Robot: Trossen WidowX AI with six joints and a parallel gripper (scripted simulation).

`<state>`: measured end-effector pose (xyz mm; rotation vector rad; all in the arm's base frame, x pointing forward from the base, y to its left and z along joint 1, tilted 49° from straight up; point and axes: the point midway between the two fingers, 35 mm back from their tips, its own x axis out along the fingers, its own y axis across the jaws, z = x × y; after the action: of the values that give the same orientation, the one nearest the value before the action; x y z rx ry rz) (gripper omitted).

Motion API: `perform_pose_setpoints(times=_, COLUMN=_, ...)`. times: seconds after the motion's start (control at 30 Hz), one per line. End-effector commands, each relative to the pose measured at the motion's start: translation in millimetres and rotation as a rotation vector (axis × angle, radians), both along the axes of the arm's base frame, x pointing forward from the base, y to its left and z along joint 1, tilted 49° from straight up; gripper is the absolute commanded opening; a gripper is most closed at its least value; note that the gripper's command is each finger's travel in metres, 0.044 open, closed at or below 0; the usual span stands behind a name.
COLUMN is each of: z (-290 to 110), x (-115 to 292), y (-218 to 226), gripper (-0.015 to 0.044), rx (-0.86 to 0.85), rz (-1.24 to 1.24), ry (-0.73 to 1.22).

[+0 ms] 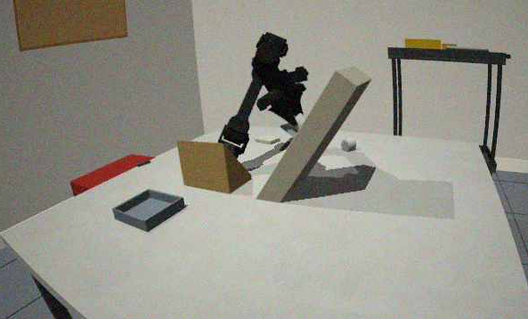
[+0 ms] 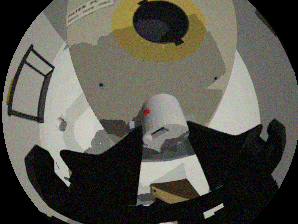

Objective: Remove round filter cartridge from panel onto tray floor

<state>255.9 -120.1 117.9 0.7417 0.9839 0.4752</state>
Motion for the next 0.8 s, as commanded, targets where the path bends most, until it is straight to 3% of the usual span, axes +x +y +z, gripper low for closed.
perform_pose_setpoints(times=0.0, z=0, x=0, y=0, gripper=0.0193, rx=-0.003, rz=0.003, ry=-0.001)
perform_pose_setpoints(times=0.07, z=0, x=0, y=0, gripper=0.0179, rx=-0.003, rz=0.003, ry=-0.001)
perform_pose_setpoints(times=0.3, z=4, x=5, y=-5, gripper=0.0, rx=-0.002, rz=0.002, ry=-0.001)
perform_pose_setpoints(times=0.53, z=14, x=14, y=-15, gripper=0.0, rx=-0.001, rz=-0.002, ry=-0.001)
perform_pose_setpoints(times=0.77, z=38, x=-3, y=-44, gripper=0.0, rx=-0.047, rz=-0.068, ry=-0.013)
